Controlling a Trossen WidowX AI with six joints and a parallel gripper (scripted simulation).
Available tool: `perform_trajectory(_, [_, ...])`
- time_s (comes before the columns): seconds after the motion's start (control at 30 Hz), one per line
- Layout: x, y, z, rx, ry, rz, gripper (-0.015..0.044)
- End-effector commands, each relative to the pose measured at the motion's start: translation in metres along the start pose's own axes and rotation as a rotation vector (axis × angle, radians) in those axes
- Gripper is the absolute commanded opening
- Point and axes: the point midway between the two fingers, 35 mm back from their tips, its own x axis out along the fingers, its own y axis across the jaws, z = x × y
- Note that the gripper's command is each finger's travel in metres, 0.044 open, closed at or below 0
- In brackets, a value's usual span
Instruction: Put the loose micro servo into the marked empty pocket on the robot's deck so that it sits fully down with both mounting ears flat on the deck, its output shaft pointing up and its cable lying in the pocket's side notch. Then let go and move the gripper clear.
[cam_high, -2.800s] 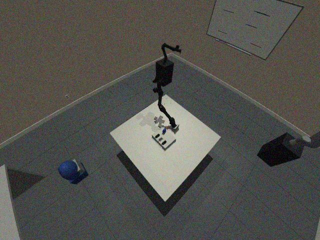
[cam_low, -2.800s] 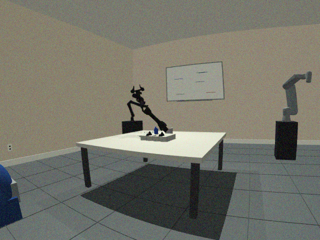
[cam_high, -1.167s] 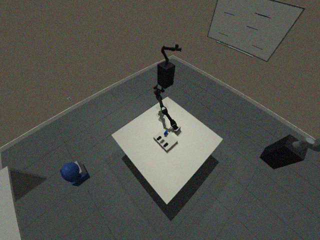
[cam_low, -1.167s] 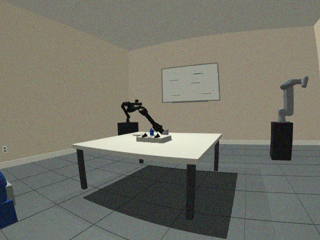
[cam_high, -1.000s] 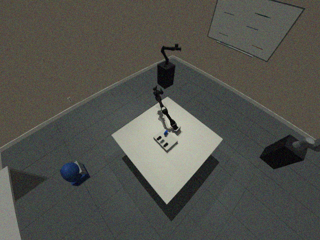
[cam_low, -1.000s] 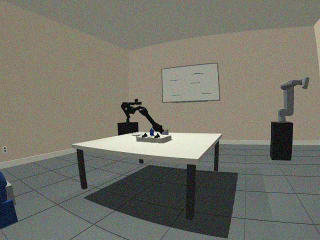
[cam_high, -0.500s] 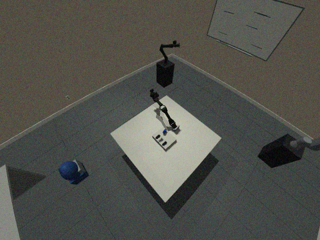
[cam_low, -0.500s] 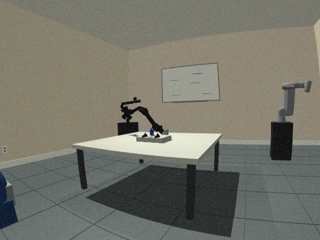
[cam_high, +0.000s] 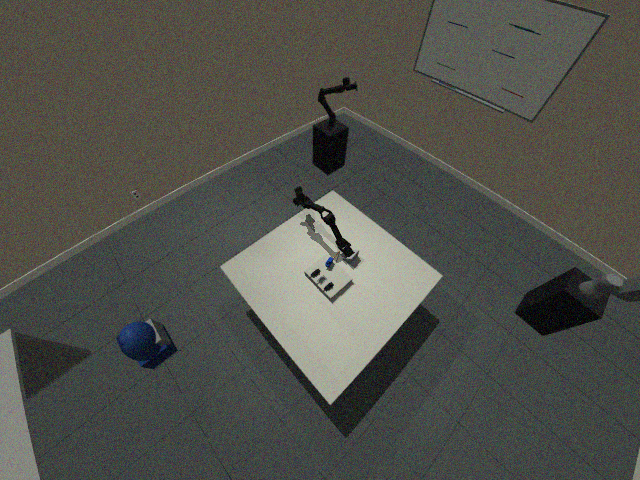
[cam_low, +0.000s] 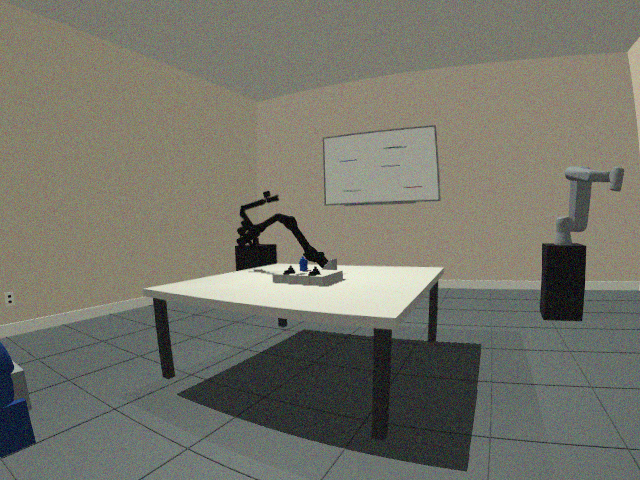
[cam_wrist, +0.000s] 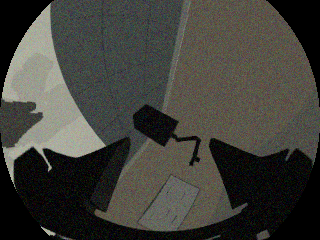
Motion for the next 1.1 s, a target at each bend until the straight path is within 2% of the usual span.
perform_trajectory(0.0, [-0.01,0.012,0.027,0.074,-0.079,0.044,0.044])
perform_trajectory(0.3, [-0.04,0.059,0.09,0.193,-0.231,0.229,0.044])
perform_trajectory(0.63, [-0.107,0.112,0.162,0.284,-0.403,0.471,0.044])
perform_trajectory(0.9, [-0.184,0.155,0.207,0.319,-0.511,0.703,0.044])
perform_trajectory(1.07, [-0.248,0.183,0.227,0.302,-0.58,0.864,0.044])
